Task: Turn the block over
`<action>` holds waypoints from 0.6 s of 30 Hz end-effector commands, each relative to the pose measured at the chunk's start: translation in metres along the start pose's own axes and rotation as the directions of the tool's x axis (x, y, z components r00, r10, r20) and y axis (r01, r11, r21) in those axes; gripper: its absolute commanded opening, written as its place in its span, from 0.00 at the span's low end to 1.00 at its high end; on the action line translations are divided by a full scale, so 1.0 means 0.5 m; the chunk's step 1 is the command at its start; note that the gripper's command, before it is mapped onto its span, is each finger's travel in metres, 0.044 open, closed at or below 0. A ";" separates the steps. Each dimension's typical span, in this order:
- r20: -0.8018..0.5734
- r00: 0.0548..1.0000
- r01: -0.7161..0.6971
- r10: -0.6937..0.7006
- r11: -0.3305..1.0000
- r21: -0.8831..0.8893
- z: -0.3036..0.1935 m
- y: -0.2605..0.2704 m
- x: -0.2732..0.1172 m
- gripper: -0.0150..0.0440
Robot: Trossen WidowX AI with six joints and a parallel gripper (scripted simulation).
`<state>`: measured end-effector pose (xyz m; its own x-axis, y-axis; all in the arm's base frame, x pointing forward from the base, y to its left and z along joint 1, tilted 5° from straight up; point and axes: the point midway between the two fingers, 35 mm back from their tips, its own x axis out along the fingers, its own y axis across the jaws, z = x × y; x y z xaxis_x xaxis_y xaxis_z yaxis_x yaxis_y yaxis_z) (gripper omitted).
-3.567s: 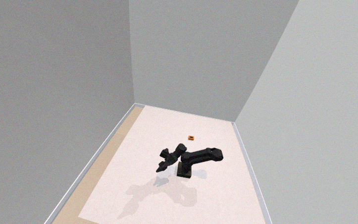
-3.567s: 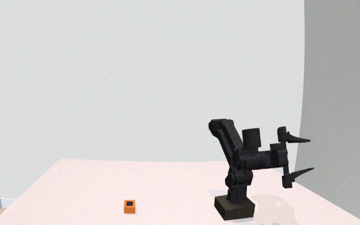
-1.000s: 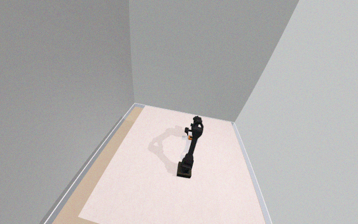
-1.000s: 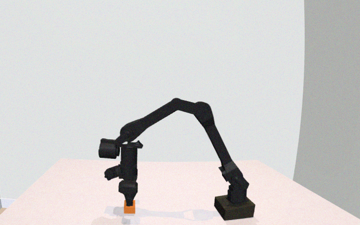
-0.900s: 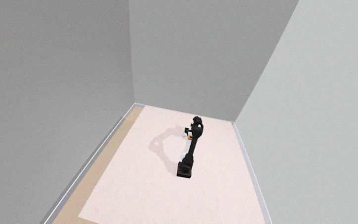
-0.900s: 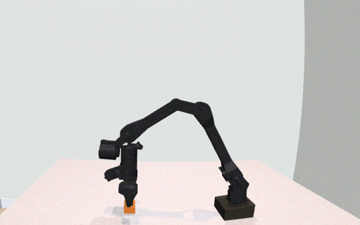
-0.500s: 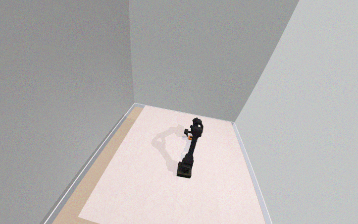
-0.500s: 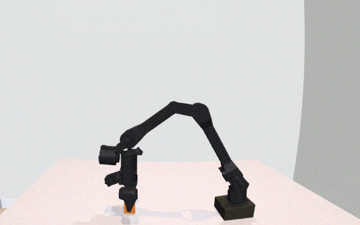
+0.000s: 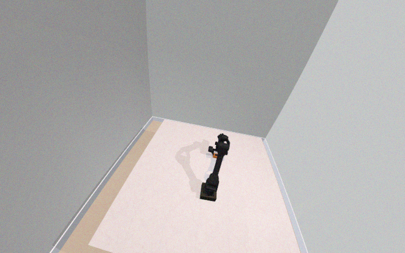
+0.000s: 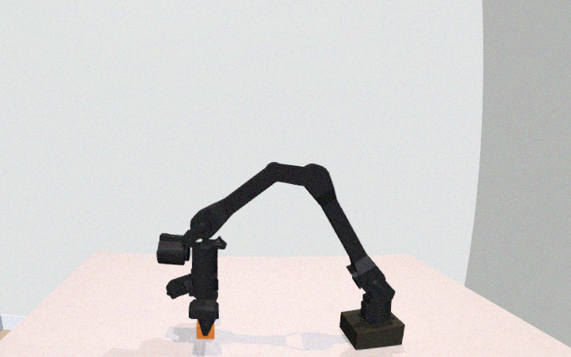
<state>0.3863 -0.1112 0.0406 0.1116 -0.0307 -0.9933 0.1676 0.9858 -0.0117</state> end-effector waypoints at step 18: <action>0.001 1.000 0.001 -0.001 1.000 -0.003 0.001 -0.001 -0.037 0.32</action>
<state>0.3847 -0.1108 0.0427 0.1022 -0.0280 -0.9944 0.1674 0.9858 -0.0105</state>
